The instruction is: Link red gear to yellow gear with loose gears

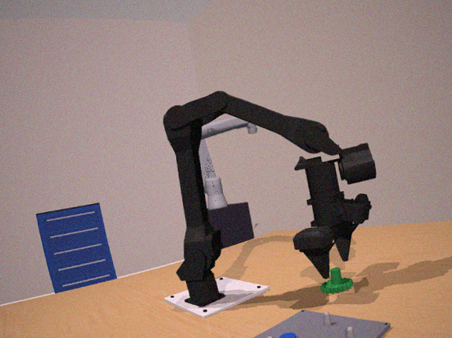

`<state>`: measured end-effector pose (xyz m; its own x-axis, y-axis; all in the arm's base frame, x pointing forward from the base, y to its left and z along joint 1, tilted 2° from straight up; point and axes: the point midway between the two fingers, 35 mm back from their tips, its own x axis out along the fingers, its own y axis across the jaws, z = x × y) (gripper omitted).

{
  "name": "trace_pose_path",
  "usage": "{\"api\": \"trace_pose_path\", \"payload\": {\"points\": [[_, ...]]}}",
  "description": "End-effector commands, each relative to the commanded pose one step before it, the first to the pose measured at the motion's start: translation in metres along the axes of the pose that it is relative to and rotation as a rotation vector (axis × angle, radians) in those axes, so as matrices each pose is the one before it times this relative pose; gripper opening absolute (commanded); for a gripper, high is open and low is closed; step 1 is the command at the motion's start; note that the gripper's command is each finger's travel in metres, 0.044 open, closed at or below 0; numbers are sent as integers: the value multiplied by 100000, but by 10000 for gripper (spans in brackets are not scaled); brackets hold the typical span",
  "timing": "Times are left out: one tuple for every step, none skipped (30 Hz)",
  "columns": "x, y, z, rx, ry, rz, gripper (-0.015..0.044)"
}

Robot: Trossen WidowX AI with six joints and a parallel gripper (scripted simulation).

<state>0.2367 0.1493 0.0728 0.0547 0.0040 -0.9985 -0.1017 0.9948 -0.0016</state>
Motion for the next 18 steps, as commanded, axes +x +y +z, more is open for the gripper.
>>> {"api": "trace_pose_path", "payload": {"points": [[1040, -129, -209, 591, 1314, -927, 440], [76, 0, -3, 0, 0, 0, 440], [25, 0, -1, 0, 0, 0, 440], [0, 0, 0, 0, 0, 0, 440], [0, 0, 0, 0, 0, 0, 440], [0, 0, 0, 0, 0, 0, 440], [0, 0, 0, 0, 0, 0, 440], [0, 0, 0, 0, 0, 0, 440], [0, 0, 0, 0, 0, 0, 440], [0, 0, 0, 0, 0, 0, 440], [0, 0, 0, 0, 0, 0, 440], [0, 0, 0, 0, 0, 0, 440], [0, 0, 0, 0, 0, 0, 440], [0, 0, 0, 0, 0, 0, 440], [0, 0, 0, 0, 0, 0, 440], [0, 0, 0, 0, 0, 0, 414], [0, 0, 0, 0, 0, 0, 387], [0, 0, 0, 0, 0, 0, 361]]}}
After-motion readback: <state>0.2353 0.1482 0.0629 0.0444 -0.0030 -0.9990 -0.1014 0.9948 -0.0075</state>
